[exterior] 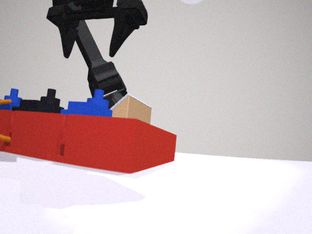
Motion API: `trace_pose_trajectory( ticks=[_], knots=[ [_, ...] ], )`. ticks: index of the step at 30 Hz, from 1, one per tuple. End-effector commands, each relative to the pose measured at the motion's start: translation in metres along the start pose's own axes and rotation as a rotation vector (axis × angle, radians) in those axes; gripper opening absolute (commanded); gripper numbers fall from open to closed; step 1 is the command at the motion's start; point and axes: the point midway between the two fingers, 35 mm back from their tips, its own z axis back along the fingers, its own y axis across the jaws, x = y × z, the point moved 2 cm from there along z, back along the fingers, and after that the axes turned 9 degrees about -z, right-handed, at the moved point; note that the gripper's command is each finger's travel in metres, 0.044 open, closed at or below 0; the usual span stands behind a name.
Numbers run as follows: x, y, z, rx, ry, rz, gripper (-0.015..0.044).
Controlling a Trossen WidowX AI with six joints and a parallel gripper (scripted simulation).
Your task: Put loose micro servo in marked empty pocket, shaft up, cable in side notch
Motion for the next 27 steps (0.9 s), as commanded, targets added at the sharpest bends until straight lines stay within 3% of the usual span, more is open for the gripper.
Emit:
trace_pose_trajectory(
  ticks=[1, 27],
  knots=[
    [0.0005, 0.0015, 0.0308, 0.015, -0.015, -0.003, 0.044],
    [0.0, 0.0011, 0.0379, 0.015, -0.017, -0.003, 0.044]
  ],
)
